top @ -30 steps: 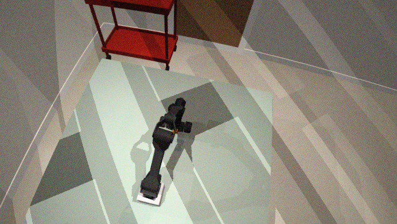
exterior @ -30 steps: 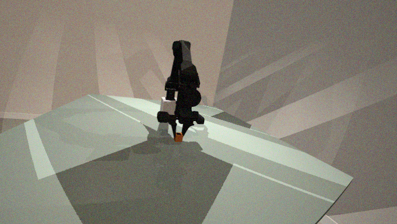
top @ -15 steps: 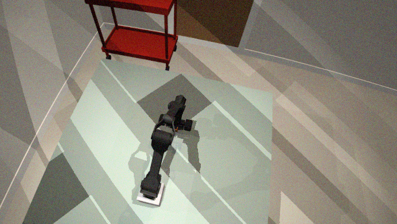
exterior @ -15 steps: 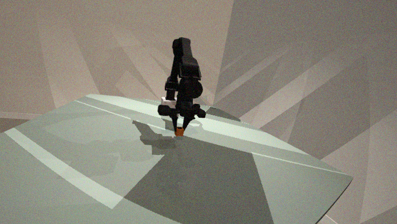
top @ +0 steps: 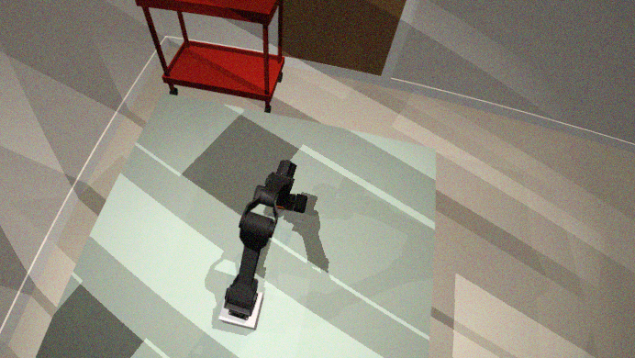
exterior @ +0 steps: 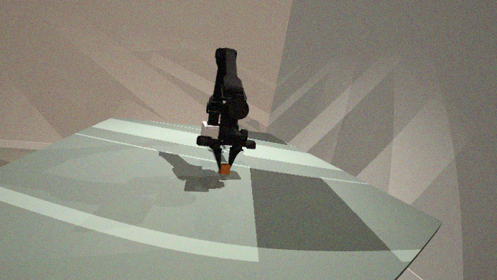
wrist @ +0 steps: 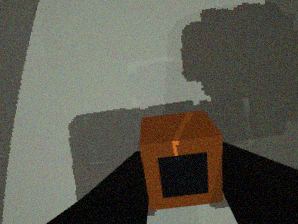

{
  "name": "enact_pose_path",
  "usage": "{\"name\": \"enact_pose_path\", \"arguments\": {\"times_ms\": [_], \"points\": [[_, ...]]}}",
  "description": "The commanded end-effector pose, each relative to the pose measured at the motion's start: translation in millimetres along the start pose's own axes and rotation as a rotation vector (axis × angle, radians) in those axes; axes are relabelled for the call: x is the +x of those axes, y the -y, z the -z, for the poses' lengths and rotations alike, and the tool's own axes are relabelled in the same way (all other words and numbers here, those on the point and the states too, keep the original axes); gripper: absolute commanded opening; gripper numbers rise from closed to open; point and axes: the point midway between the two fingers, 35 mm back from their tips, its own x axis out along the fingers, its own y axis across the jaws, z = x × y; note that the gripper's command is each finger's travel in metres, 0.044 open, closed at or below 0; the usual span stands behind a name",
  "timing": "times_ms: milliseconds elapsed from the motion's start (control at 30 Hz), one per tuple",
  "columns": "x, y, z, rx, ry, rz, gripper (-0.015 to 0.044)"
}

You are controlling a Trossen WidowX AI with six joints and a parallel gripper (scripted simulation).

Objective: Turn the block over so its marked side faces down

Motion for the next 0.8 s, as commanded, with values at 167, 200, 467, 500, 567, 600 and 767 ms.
{"name": "enact_pose_path", "arguments": {"times_ms": [167, 200, 467, 500, 567, 600, 767], "points": [[-0.4, -0.5, 1.6, -0.003, 0.132, -0.005, 0.0000], [-0.5, -0.5, 1.9, -0.004, 0.146, -0.005, 0.0000], [-3.0, -0.4, 5.8, -0.005, 0.265, -0.003, 0.0000], [-3.6, -0.4, 6.5, -0.006, 0.280, -0.003, 0.0000], [-4.8, -0.4, 7.8, -0.006, 0.306, -0.002, 0.0000], [-5.1, -0.4, 8.1, -0.006, 0.314, -0.002, 0.0000], [-1.2, -0.4, 7.0, -0.005, 0.338, -0.002, 0.0000]]}}
